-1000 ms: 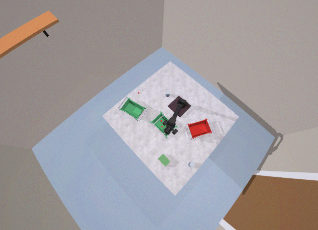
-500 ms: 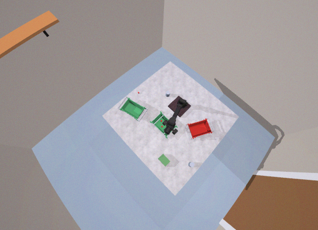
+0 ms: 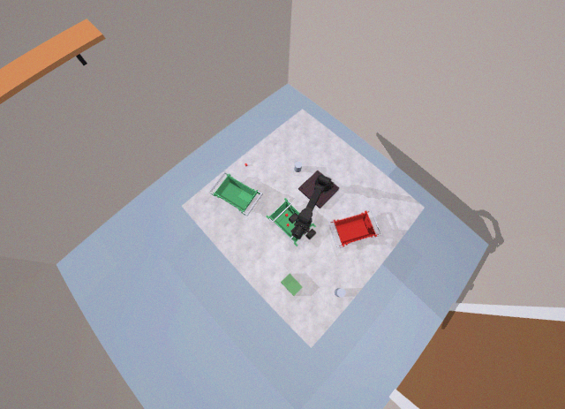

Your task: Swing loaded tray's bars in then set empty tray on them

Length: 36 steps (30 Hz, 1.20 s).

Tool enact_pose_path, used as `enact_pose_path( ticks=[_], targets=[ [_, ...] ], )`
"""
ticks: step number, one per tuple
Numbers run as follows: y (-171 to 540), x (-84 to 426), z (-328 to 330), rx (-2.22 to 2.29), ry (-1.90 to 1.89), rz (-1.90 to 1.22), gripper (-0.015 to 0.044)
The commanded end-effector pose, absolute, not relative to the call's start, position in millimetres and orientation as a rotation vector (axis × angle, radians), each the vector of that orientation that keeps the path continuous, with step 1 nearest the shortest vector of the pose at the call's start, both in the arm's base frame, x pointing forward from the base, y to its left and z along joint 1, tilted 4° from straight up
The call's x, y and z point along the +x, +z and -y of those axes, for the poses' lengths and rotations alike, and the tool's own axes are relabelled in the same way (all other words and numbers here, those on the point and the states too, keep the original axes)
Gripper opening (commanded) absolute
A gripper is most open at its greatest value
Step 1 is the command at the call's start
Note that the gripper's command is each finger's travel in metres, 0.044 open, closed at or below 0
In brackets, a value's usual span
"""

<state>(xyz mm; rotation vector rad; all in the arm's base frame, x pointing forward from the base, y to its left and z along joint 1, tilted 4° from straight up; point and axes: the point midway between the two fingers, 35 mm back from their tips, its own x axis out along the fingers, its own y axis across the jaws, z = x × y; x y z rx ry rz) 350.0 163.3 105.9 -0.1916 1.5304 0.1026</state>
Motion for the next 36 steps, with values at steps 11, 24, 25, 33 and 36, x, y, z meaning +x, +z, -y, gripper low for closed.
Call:
enact_pose_path(
  ticks=[11, 24, 25, 33, 36],
  targets=[
    [159.1, 347.9, -167.6, -0.202, 0.118, -1.523, 0.044],
    [135.2, 225.3, -270.1, -0.932, 0.894, -1.348, 0.044],
    [132.9, 211.0, -276.8, -1.011, 0.972, -1.314, 0.044],
    [116.1, 108.8, -302.3, -1.535, 1.499, -0.985, 0.044],
    [109.7, 72.2, -302.5, -1.715, 1.68, -0.822, 0.044]
  ],
)
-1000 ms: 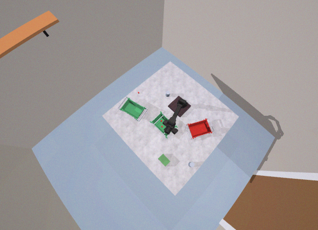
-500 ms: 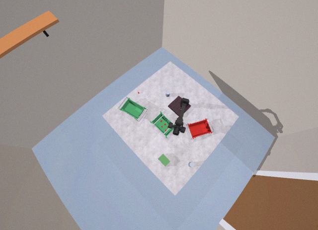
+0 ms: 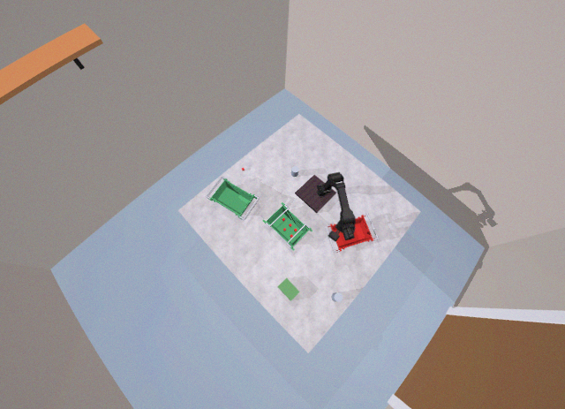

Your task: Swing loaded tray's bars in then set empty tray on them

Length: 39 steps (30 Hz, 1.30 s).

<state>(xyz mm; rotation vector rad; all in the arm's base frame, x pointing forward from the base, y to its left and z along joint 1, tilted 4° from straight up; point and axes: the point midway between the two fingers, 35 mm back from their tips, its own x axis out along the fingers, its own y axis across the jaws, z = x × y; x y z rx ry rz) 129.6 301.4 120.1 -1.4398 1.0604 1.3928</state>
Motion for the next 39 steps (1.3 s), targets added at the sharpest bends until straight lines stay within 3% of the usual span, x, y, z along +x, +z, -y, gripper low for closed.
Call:
enact_pose_path(
  ticks=[1, 8, 21, 39],
  targets=[
    [107.5, 60.3, -301.6, -1.773, 1.74, -0.761, 0.044],
    [95.4, -1.0, -288.1, -2.069, 2.042, -0.383, 0.044],
    [90.9, -0.8, -288.8, -2.069, 2.042, -0.382, 0.044],
    [13.9, 2.3, -287.6, -2.069, 2.042, -0.382, 0.044]
  ],
)
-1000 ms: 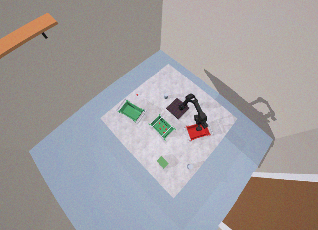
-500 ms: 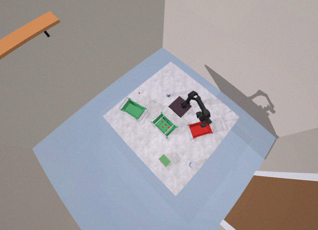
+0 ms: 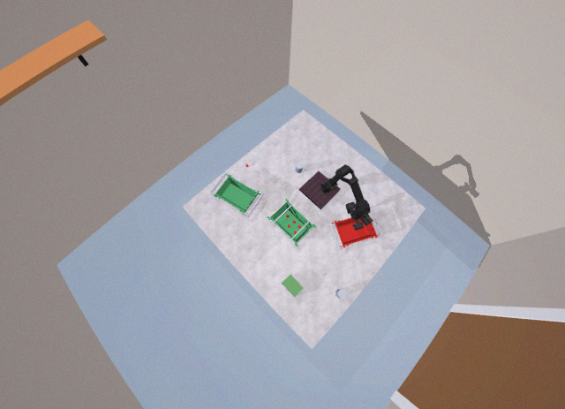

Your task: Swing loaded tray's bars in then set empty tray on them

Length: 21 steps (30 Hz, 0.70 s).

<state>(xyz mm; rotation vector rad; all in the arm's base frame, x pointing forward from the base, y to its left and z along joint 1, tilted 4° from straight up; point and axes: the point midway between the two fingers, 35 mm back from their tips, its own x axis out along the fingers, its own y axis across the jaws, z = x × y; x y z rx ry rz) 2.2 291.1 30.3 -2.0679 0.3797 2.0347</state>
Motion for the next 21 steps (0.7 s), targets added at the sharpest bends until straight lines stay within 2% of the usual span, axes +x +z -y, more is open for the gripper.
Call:
enact_pose_path(
  ticks=[1, 9, 21],
  targets=[
    [11.7, 2.4, -287.2, -2.069, 2.042, -0.382, 0.044],
    [11.0, 2.4, -287.1, -2.069, 2.042, -0.382, 0.044],
    [11.0, 2.4, -287.1, -2.069, 2.042, -0.382, 0.0264]
  ],
)
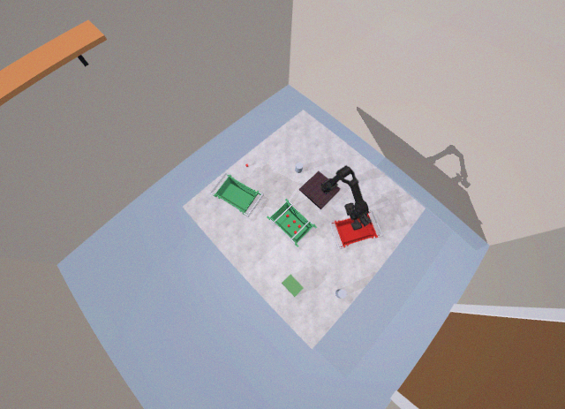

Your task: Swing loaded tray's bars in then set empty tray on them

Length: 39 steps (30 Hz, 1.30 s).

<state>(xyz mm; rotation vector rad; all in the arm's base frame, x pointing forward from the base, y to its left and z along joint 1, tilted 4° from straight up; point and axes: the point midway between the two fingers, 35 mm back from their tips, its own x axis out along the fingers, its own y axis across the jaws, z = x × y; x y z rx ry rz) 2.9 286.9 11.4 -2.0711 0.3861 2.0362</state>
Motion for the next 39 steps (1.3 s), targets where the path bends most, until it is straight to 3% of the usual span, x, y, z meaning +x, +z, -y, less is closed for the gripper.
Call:
enact_pose_path(
  ticks=[1, 36, 39],
  targets=[
    [11.0, 2.4, -287.1, -2.069, 2.042, -0.382, 0.0249],
    [16.4, 2.4, -288.1, -2.069, 2.041, -0.382, 0.0],
    [29.4, 2.3, -290.1, -2.069, 2.041, -0.382, 0.0]
  ],
)
